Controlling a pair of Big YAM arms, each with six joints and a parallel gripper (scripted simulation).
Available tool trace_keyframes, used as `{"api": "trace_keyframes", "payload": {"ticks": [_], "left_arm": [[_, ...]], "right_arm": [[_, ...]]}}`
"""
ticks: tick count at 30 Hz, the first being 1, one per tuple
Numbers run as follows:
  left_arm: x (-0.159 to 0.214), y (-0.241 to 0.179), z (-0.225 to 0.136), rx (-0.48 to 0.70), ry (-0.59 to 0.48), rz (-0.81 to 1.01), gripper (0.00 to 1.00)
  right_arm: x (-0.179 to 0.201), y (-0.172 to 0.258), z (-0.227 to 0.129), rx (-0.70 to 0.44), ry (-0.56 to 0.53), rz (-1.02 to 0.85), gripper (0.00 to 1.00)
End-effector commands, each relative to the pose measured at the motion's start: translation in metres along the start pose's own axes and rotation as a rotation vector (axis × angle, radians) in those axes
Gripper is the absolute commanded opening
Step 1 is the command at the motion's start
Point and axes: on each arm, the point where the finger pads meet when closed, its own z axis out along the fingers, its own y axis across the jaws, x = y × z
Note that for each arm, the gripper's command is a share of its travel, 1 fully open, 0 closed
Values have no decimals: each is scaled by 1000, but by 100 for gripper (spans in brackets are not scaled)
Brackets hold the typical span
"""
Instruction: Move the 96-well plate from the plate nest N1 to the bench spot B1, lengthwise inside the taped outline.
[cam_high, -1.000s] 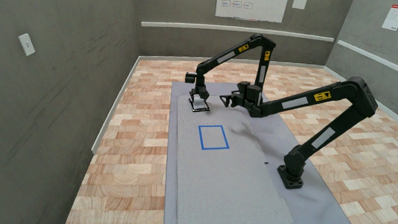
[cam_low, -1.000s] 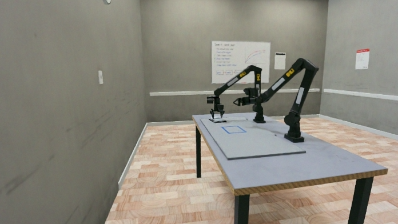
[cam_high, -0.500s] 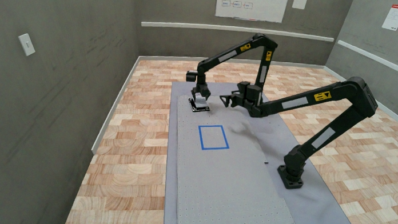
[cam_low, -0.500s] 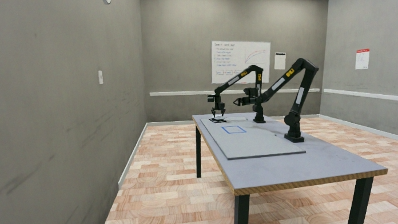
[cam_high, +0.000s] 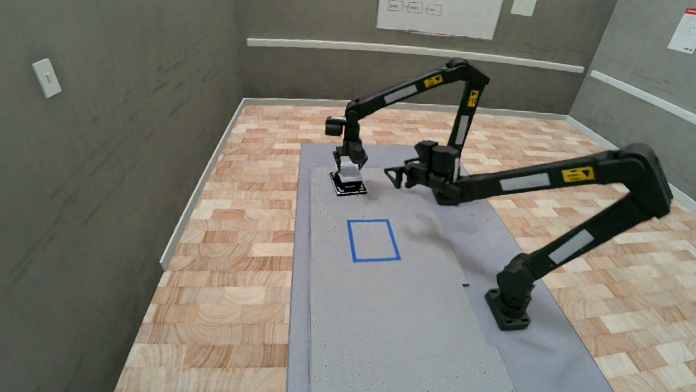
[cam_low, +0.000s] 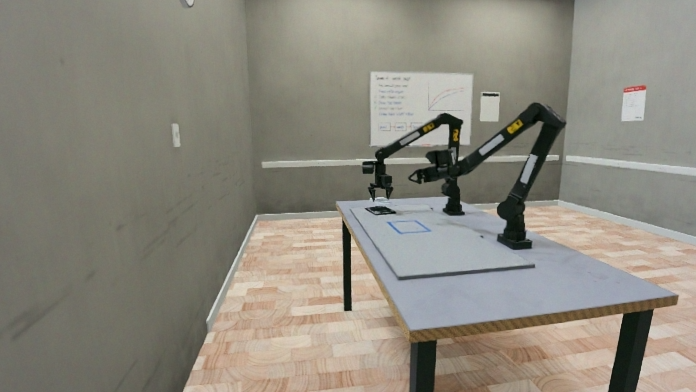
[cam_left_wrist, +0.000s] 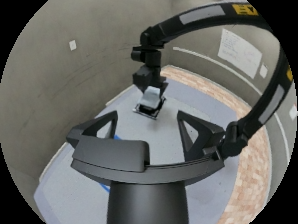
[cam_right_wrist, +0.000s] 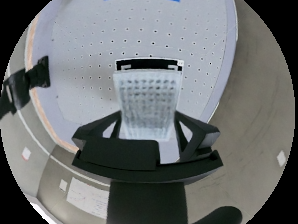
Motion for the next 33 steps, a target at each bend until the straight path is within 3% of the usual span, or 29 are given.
{"api": "trace_keyframes", "payload": {"ticks": [1,6,13,15,21,26,33], "left_arm": [[-59,20,-22,-40,-44,-6,100],[-86,48,-97,-111,24,-15,100],[-90,64,-192,-188,92,-43,100],[-90,64,-192,-188,92,-43,100],[-79,65,-250,-233,131,-63,100],[-71,64,-277,-253,146,-71,100],[-69,64,-279,-258,153,-76,100]], "right_arm": [[4,-20,-20,44,14,8,80],[-42,-5,-10,25,4,125,80],[-168,-24,-17,59,-10,202,80],[-168,-24,-17,59,-10,202,80],[-261,-15,-8,22,-8,197,80],[-313,-13,-7,21,-10,181,80],[-331,-14,-6,20,-11,154,80]]}}
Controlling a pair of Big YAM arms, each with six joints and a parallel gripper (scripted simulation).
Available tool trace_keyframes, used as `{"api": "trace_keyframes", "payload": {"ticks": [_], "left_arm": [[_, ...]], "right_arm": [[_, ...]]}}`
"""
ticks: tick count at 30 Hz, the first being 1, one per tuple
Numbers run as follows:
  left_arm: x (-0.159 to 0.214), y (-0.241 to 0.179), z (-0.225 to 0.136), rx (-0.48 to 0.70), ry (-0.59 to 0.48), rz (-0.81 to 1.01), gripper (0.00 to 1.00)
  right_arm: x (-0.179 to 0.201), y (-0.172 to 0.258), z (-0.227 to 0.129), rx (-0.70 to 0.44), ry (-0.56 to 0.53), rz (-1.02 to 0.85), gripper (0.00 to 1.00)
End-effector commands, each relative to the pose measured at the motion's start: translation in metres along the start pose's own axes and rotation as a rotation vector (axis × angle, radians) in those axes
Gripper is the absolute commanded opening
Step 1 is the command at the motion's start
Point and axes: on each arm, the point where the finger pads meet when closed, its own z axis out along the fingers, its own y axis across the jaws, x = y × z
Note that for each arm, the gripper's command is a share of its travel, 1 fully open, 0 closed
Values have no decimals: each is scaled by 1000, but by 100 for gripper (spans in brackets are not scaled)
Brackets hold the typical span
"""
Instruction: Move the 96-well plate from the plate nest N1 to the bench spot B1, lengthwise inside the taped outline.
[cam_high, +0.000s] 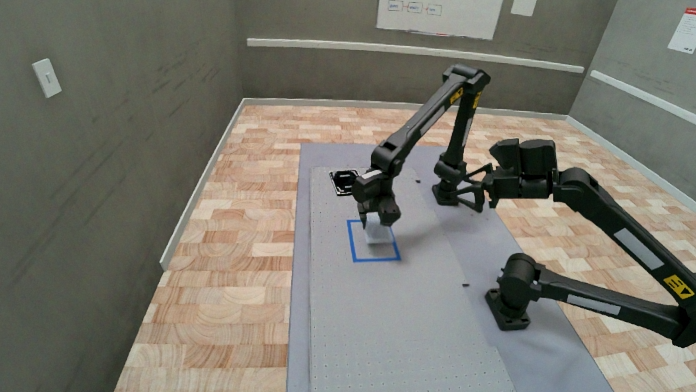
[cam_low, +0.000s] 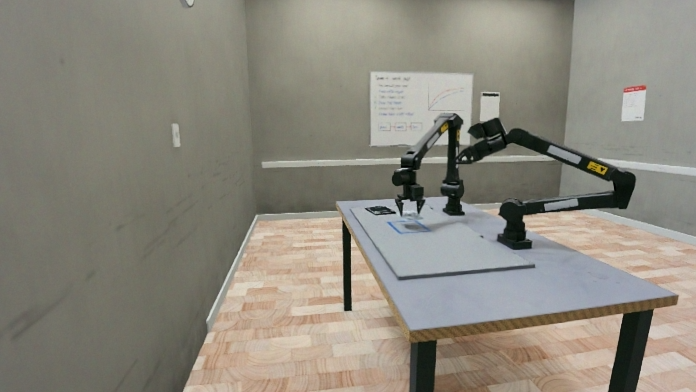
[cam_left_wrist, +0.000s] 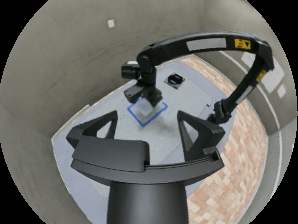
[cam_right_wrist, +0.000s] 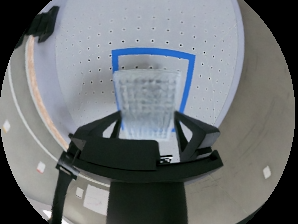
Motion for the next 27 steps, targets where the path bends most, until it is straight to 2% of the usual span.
{"api": "trace_keyframes", "payload": {"ticks": [1,9,17,23,27], "left_arm": [[-33,2,-17,-4,-60,1,100],[-33,2,-17,-4,-62,1,100],[-19,0,-8,3,-35,-1,100],[-19,0,-8,3,-35,-1,100],[-19,0,-8,3,-35,-1,100]], "right_arm": [[-8,-21,-14,29,-11,37,80],[-4,-30,-20,29,-11,45,80],[-3,-7,13,5,4,41,80],[-10,-14,9,27,-15,27,80],[-4,-5,27,3,0,27,80]]}}
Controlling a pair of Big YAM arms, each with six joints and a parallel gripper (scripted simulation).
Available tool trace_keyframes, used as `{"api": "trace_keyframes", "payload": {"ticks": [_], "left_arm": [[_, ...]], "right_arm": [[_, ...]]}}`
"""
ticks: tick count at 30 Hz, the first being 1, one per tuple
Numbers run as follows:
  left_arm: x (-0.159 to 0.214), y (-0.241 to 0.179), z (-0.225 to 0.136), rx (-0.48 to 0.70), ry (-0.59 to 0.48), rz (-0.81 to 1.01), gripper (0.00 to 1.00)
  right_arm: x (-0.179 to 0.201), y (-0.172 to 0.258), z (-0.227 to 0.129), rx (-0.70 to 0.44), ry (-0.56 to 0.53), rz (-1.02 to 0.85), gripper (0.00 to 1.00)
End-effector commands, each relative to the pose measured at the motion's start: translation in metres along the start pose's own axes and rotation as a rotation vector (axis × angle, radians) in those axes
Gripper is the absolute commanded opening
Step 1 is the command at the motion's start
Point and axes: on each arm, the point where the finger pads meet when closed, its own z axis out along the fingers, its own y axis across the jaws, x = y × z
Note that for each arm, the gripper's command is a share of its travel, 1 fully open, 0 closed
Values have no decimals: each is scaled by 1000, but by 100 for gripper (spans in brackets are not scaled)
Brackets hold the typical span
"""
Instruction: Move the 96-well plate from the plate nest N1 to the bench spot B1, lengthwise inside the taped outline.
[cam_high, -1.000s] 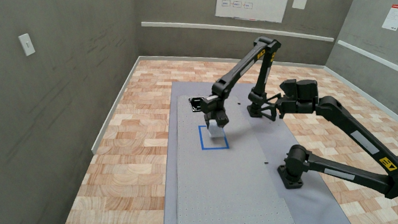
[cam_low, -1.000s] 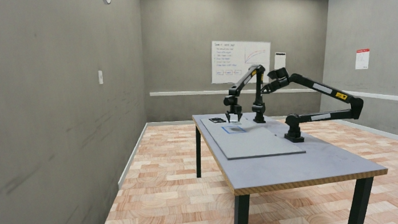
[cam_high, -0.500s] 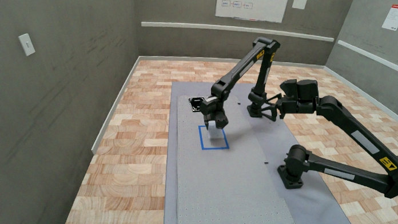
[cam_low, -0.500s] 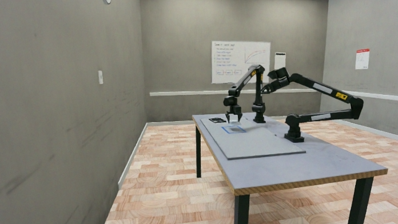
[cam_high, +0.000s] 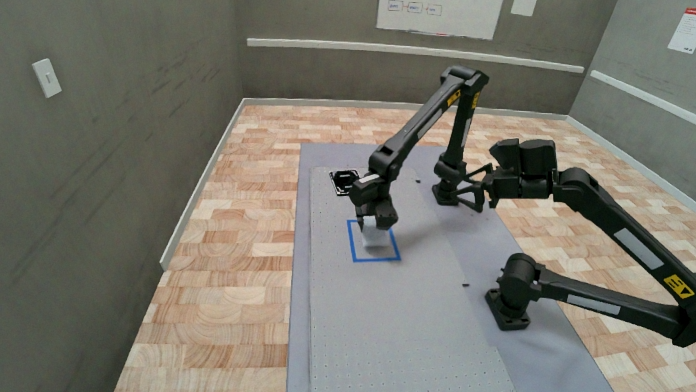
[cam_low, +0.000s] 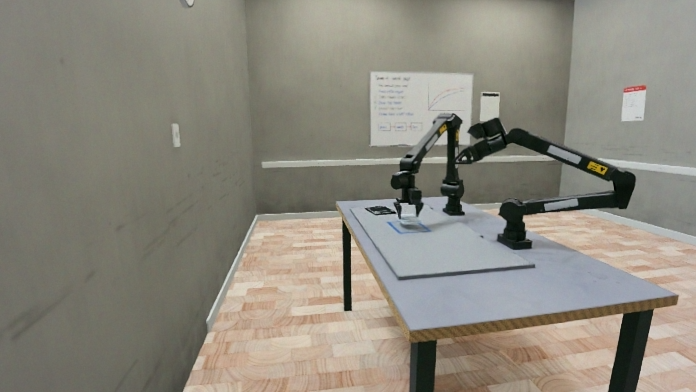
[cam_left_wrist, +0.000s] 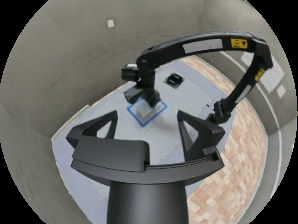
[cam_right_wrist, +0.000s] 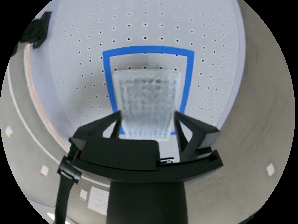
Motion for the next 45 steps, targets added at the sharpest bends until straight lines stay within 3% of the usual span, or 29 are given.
{"api": "trace_keyframes", "payload": {"ticks": [1,8,14,17,27,42,45], "left_arm": [[-19,0,-8,-1,-35,1,100],[-19,0,-8,-1,-35,1,100],[-19,0,-8,-1,-35,1,100],[-19,0,-8,-1,-35,1,100],[-19,0,-8,-1,-35,1,100],[-19,0,-8,-1,-35,1,100],[-19,0,-8,-1,-35,1,100]], "right_arm": [[-6,1,14,-3,-1,-12,80],[-6,0,23,-1,-3,-12,80],[-13,-8,11,29,-24,-12,80],[-10,-2,26,6,-9,-18,80],[-15,-11,15,31,-26,-16,80],[-3,4,55,-11,3,-4,80],[-16,-12,24,33,-28,-3,80]]}}
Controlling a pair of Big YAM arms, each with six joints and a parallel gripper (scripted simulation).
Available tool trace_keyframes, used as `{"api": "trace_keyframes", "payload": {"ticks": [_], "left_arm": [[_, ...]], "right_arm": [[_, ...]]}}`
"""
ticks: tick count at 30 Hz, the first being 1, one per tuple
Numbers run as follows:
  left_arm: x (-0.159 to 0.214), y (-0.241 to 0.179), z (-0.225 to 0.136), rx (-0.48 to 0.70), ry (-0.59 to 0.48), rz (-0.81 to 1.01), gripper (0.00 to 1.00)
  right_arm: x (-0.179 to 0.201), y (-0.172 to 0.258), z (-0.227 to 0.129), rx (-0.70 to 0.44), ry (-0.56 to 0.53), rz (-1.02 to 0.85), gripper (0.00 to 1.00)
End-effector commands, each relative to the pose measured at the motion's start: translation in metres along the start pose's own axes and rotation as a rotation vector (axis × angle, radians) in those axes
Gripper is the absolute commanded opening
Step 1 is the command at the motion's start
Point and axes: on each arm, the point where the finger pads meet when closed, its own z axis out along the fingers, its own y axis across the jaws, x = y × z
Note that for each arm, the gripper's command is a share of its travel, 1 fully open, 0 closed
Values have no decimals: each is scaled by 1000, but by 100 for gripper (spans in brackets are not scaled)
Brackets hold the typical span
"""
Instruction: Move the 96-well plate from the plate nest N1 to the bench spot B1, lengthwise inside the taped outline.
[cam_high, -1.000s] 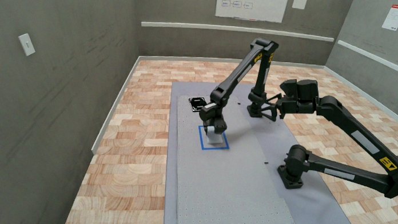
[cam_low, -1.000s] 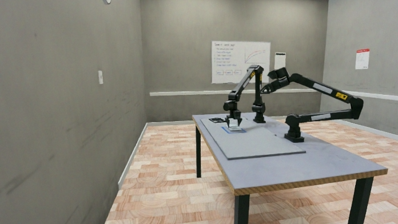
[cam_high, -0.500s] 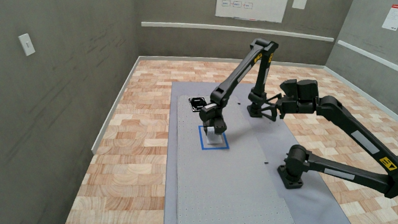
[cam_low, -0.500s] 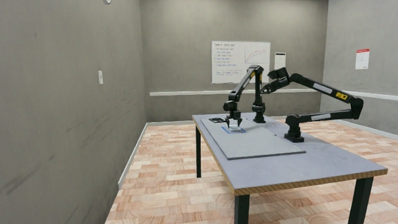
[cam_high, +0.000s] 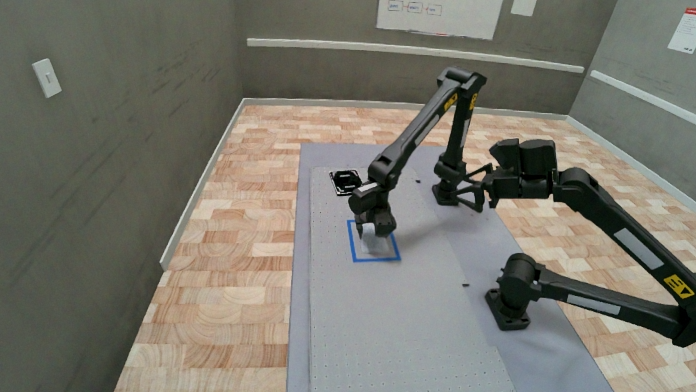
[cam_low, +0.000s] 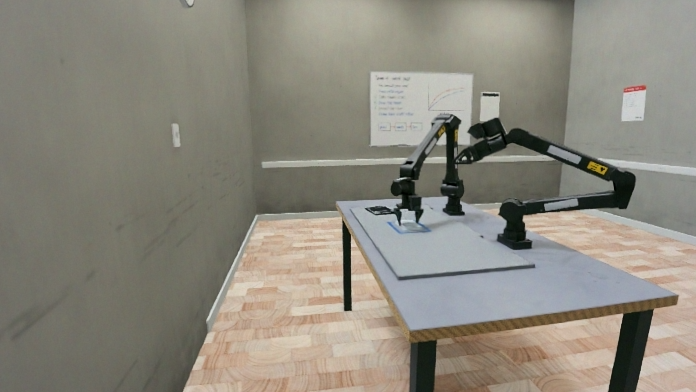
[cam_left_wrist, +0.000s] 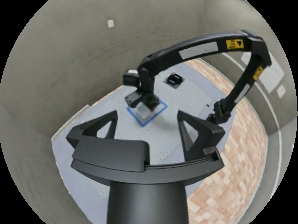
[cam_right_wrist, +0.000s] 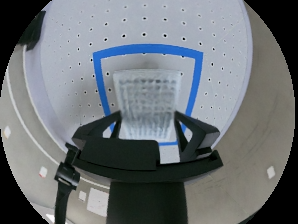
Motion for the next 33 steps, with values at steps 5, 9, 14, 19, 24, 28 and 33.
{"api": "trace_keyframes", "payload": {"ticks": [5,9,14,19,24,28,33], "left_arm": [[-19,0,-8,-1,-35,1,100],[-19,0,-8,-1,-35,1,100],[-19,0,-8,-1,-35,1,100],[-19,0,-8,-1,-35,1,100],[-19,0,-8,-1,-35,1,100],[-19,0,-8,-1,-35,1,100],[-19,0,-8,-1,-35,1,100]], "right_arm": [[-13,-10,-10,24,-17,2,80],[-16,-10,-23,44,-32,1,100],[-19,-10,-36,64,-47,1,100],[-16,-12,-55,78,-55,1,100],[-9,-28,-78,83,-54,1,100],[-5,-23,-77,76,-54,56,100],[-1,-17,-71,97,-112,229,100]]}}
